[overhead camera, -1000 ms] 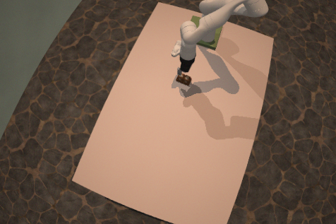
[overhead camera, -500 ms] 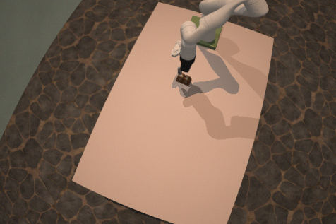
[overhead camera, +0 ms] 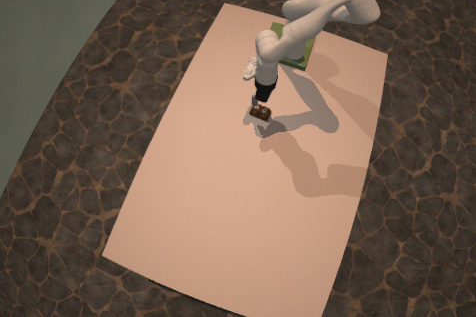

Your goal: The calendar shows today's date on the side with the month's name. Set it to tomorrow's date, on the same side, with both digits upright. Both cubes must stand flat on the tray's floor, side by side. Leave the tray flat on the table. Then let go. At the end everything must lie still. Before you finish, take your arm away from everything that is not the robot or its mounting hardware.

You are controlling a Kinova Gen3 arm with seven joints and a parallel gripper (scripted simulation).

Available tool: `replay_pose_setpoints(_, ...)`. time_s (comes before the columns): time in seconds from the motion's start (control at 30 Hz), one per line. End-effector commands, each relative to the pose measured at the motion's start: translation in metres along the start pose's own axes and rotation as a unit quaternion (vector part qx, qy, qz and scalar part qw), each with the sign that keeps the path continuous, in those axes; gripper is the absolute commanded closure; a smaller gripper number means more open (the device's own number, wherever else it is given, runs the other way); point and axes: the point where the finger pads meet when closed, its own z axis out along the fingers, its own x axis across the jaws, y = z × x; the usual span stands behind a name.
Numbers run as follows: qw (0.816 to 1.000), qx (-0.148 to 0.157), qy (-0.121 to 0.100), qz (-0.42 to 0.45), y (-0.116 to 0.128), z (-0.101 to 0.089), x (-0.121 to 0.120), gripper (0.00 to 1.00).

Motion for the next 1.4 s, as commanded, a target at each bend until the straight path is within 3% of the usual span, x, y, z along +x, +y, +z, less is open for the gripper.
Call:
replay_pose_setpoints(0.0, 1.0, 0.0, -0.001, 0.0, 0.0, 0.0, 0.0, 0.1)
replay_pose_setpoints(0.8, 1.0, 0.0, -0.001, 0.0, 0.0, 0.004, 0.0, 0.1)
replay_pose_setpoints(1.37, 1.0, 0.0, -0.001, 0.0, 0.0, 0.023, -0.001, 0.1)
